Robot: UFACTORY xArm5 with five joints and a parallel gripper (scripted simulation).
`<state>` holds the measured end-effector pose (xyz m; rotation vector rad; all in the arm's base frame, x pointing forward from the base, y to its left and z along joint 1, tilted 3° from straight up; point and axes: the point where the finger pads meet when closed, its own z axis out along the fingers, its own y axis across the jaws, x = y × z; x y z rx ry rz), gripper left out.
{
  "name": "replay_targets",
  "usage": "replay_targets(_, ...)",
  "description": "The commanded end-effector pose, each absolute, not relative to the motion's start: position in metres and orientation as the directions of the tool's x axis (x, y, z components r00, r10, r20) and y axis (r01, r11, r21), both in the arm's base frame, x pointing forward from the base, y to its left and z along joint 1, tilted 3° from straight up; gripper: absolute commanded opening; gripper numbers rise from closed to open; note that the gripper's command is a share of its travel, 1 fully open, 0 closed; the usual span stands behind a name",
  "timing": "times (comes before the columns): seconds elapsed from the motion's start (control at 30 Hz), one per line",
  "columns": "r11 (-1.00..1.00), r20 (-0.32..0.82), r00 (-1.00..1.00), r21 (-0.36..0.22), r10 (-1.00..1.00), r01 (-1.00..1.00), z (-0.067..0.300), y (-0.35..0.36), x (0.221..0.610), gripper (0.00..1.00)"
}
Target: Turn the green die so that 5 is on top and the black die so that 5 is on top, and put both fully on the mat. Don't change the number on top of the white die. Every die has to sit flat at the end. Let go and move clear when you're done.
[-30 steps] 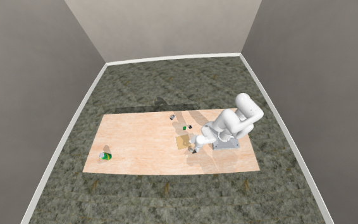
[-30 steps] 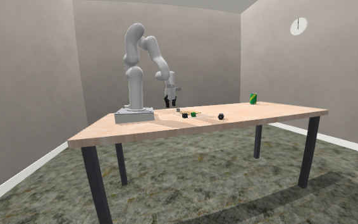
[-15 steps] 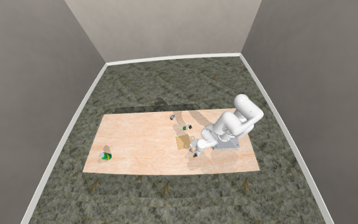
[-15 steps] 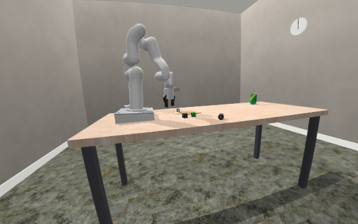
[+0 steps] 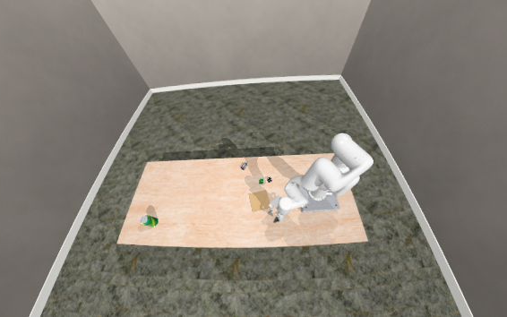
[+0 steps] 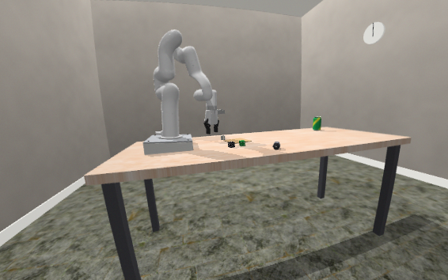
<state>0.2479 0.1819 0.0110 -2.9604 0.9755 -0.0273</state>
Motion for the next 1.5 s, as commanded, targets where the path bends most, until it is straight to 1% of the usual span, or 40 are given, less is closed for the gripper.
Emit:
replay_targets(0.0,-0.804,0.010,0.804,-0.031,-0.595,-0.594,0.012,0.183,0.249,1.00)
replay_targets(0.77,-0.804,0.010,0.804,-0.031,-0.595,-0.594,0.015,0.183,0.249,1.00)
replay_targets(0.9,-0.804,0.010,0.804,-0.031,-0.595,-0.594,0.032,0.183,0.248,1.00)
replay_targets(1.1,-0.804,0.009,0.804,-0.031,-0.595,-0.594,0.076,0.183,0.245,1.00)
replay_targets(1.17,-0.804,0.009,0.804,-0.031,-0.595,-0.594,0.076,0.183,0.245,1.00)
replay_targets(1.33,-0.804,0.009,0.804,-0.031,-0.595,-0.594,0.105,0.183,0.244,1.00)
replay_targets(1.47,-0.804,0.009,0.804,-0.031,-0.595,-0.594,0.111,0.183,0.243,1.00)
